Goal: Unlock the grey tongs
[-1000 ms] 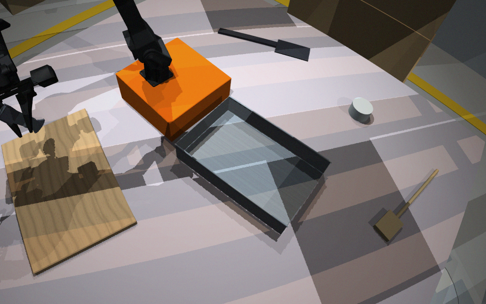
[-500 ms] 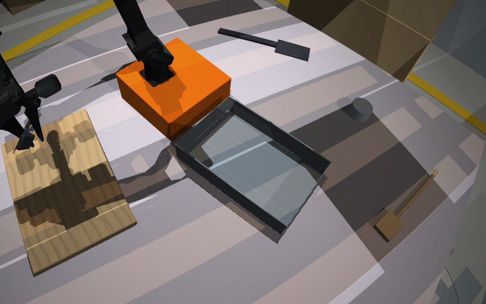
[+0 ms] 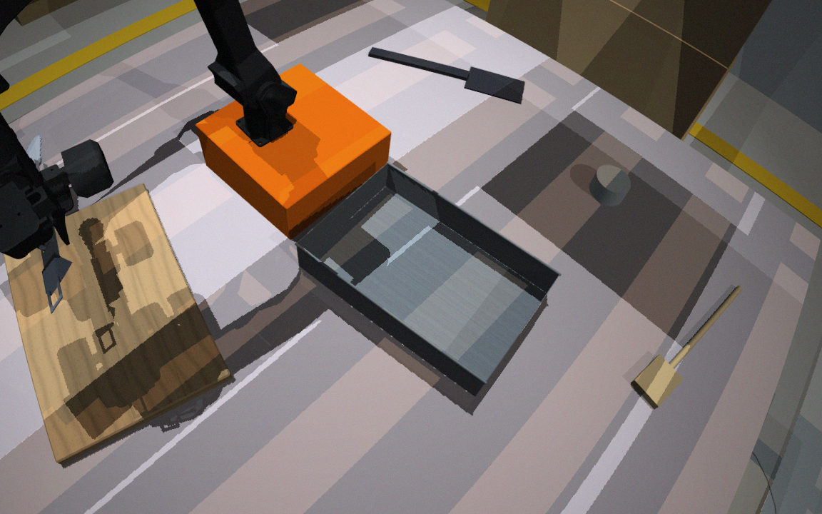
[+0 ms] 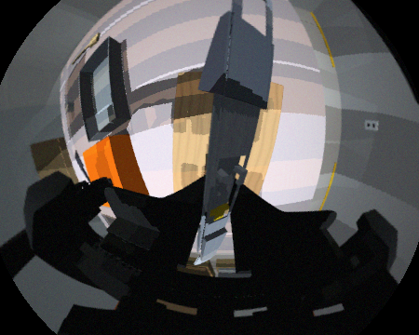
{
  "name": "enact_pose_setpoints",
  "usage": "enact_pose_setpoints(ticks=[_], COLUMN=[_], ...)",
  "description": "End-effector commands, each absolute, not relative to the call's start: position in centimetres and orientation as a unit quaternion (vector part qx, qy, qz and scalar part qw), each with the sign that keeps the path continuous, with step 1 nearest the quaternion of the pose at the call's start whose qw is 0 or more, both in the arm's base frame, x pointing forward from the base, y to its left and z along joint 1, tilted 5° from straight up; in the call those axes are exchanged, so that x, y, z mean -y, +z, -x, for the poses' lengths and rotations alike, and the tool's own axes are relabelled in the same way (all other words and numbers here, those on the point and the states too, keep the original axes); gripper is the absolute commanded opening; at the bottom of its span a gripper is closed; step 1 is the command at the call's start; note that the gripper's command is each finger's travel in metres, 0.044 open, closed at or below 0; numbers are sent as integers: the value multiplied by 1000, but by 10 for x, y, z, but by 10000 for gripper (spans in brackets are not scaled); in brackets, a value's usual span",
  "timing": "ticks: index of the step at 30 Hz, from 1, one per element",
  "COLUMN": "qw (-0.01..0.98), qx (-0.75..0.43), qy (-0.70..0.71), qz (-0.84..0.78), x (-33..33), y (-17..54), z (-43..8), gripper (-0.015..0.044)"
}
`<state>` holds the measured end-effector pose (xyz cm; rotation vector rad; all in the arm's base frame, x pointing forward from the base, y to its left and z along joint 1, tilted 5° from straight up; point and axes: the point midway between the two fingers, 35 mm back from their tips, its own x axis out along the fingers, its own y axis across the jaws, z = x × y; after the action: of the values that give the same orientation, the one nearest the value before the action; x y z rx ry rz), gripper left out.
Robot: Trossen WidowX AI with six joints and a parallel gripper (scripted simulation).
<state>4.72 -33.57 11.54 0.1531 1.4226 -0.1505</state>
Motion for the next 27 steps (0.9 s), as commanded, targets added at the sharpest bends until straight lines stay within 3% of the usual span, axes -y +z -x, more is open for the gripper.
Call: enact_pose_setpoints(ticks=[1, 27], qw=[733, 733], qx=[-672, -671], qy=[-82, -82], qz=[-66, -67], x=[337, 342], y=[120, 94], z=[-46, -48], gripper=[-150, -150])
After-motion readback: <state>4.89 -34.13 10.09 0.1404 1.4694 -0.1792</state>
